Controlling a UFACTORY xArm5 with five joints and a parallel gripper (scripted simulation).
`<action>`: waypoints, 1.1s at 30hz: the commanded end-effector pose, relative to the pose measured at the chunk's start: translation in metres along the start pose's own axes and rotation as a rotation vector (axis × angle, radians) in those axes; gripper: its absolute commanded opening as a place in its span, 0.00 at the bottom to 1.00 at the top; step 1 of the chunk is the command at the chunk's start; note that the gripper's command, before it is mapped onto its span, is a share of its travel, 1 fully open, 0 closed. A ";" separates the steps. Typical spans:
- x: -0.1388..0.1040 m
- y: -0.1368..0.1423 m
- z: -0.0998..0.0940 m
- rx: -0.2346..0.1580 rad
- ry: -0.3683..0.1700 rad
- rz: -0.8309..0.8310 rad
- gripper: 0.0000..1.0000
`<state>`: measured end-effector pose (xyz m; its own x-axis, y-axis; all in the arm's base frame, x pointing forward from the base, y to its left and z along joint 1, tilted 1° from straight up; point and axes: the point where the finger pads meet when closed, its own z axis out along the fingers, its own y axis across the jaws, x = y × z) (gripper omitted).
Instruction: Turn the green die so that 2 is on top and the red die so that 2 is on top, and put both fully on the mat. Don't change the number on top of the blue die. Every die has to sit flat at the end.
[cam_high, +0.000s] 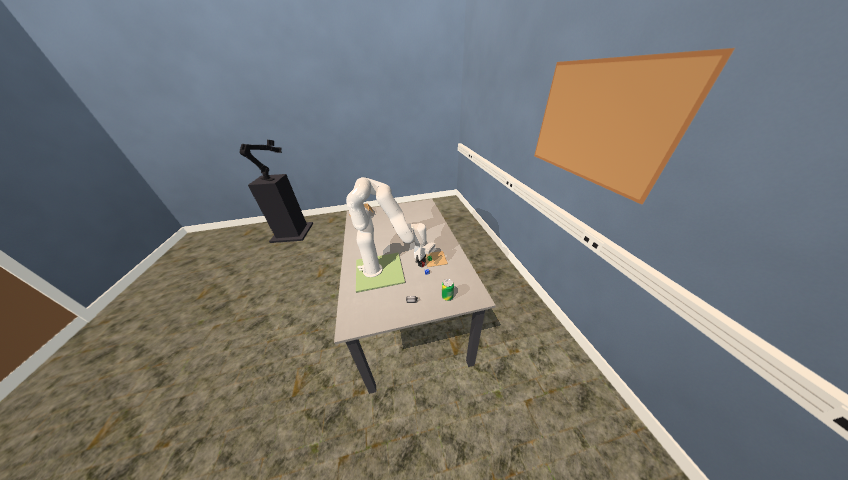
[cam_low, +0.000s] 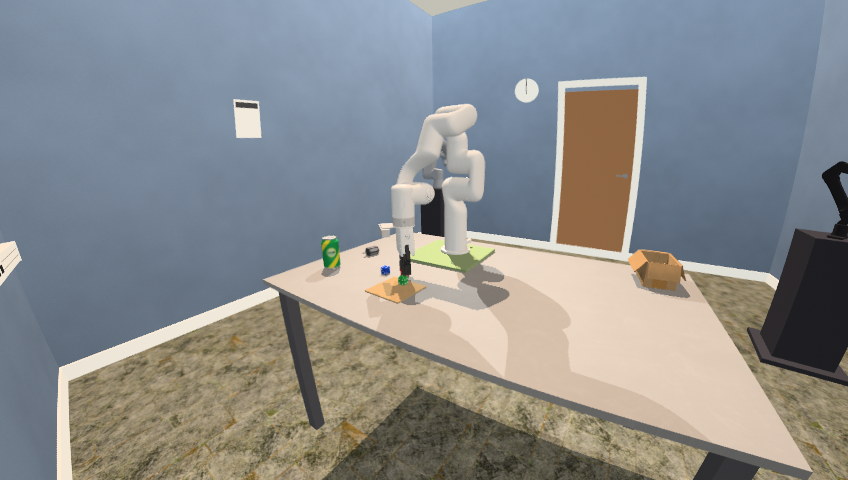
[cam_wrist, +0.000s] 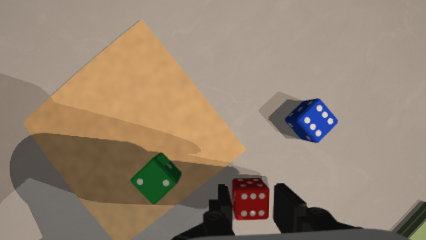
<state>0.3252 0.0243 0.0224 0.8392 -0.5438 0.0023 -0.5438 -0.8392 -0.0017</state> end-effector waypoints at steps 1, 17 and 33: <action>0.002 -0.001 0.005 0.003 0.003 0.000 0.42; 0.002 -0.001 0.010 0.003 0.003 0.000 0.42; 0.002 -0.001 0.010 0.003 0.003 0.000 0.42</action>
<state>0.3260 0.0244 0.0114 0.8392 -0.5438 0.0034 -0.5438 -0.8392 -0.0025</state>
